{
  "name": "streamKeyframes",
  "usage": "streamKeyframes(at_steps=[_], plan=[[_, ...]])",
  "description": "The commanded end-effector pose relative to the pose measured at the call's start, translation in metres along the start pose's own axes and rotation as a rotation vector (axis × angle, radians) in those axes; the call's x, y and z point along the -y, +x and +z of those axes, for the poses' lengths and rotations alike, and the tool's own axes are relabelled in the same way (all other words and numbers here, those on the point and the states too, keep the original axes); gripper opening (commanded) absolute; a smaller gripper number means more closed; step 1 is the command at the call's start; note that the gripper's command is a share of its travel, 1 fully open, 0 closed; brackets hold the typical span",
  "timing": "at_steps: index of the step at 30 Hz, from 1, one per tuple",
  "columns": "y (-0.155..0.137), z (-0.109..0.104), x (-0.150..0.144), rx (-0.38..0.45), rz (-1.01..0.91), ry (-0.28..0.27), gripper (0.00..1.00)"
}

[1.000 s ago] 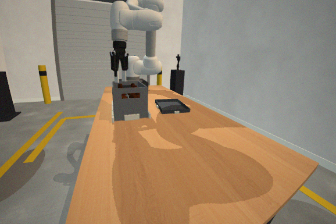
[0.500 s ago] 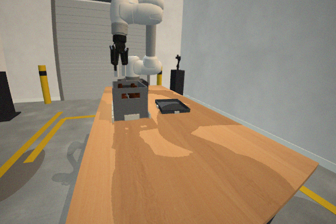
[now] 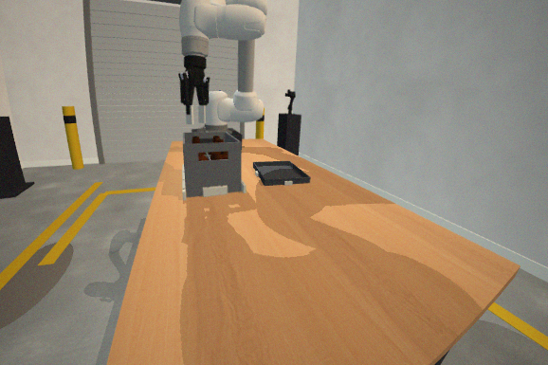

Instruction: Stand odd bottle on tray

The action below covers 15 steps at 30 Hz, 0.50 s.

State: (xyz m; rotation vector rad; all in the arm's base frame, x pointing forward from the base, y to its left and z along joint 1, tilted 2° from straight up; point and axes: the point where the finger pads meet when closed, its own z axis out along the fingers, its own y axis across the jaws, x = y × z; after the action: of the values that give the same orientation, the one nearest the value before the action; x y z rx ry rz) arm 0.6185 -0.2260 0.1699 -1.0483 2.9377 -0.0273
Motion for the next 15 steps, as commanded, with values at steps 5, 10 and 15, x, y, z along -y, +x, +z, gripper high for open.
streamKeyframes(at_steps=[5, 10, 15], plan=[[0.0023, -0.0033, 0.0027, -0.001, 0.003, 0.004, 0.00], [0.0023, -0.0033, 0.0027, -0.001, 0.003, 0.004, 0.00], [0.0023, -0.0033, 0.0027, -0.001, 0.003, 0.004, 0.00]])
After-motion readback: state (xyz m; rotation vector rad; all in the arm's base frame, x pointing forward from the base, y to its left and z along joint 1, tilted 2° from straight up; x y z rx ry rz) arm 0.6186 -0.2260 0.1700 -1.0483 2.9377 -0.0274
